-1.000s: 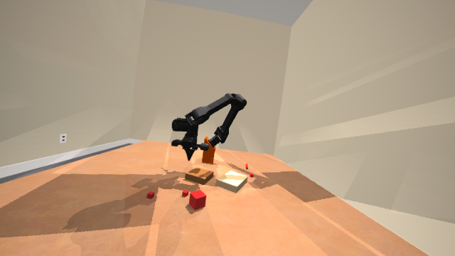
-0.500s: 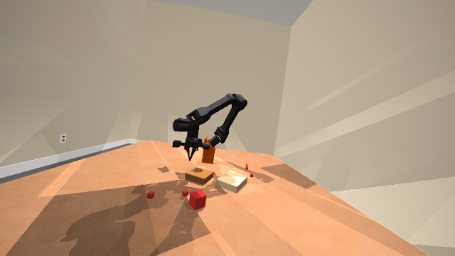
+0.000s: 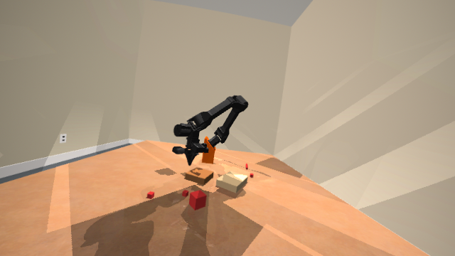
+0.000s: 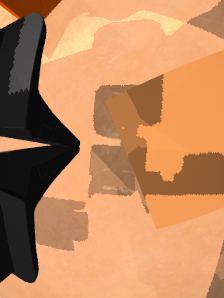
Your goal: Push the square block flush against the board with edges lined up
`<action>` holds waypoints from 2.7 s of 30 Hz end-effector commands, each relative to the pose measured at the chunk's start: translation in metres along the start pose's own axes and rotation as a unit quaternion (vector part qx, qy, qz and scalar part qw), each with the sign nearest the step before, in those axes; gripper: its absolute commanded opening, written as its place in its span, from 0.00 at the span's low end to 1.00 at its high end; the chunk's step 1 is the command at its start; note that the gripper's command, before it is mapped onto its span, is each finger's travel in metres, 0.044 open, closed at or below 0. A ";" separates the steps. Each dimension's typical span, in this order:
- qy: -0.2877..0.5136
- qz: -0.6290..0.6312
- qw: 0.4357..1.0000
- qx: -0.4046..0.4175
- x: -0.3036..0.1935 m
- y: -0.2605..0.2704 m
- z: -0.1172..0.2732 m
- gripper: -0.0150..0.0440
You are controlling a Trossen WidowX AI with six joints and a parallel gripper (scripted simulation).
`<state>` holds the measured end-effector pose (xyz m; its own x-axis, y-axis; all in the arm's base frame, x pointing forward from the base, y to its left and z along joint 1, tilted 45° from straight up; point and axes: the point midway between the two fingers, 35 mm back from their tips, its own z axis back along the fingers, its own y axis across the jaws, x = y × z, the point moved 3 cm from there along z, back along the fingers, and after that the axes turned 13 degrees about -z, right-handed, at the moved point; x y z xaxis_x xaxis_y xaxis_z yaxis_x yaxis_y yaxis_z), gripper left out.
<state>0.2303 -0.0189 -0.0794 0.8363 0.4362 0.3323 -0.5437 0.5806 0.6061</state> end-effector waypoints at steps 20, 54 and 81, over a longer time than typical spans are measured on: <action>-0.002 0.238 0.971 0.008 0.000 0.010 -0.030 0.25; -0.001 0.237 0.971 0.006 0.036 0.034 -0.029 0.25; -0.001 0.237 0.971 0.006 0.041 0.034 -0.029 0.25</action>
<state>0.2448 0.0433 -0.0610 0.4890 0.6526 0.5788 -0.8687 0.3047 0.3904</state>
